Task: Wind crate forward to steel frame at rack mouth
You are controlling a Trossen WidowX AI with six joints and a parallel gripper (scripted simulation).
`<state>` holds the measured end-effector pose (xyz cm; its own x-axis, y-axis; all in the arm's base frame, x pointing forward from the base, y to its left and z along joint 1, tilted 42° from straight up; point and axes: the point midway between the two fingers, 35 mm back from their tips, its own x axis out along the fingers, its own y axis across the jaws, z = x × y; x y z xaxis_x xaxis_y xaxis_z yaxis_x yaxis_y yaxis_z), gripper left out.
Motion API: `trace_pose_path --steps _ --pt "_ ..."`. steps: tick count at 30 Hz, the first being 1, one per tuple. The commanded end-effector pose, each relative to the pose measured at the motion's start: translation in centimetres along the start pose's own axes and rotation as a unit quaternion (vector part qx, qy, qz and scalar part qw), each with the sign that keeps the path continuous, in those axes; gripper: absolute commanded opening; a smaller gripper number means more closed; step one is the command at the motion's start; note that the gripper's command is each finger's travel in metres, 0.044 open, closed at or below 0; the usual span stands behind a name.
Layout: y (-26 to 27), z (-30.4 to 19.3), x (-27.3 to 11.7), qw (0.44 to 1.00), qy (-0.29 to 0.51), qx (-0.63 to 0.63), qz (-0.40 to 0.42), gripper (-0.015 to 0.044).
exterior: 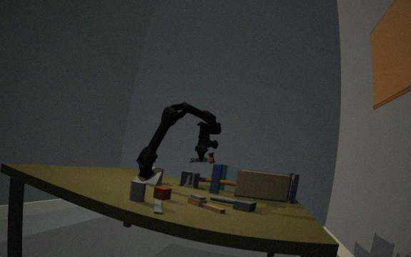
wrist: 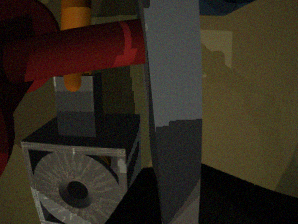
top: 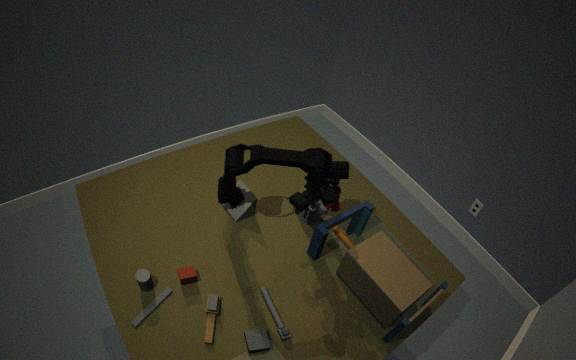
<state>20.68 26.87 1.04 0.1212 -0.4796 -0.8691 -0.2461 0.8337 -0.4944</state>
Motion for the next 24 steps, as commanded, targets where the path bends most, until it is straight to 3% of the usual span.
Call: trace_pose_path --steps 1,24 --pt "0.08 -0.03 -0.12 0.999 -0.001 -0.001 0.035 0.0" --pt "0.05 0.01 -0.08 0.974 -0.008 0.001 0.227 0.0"
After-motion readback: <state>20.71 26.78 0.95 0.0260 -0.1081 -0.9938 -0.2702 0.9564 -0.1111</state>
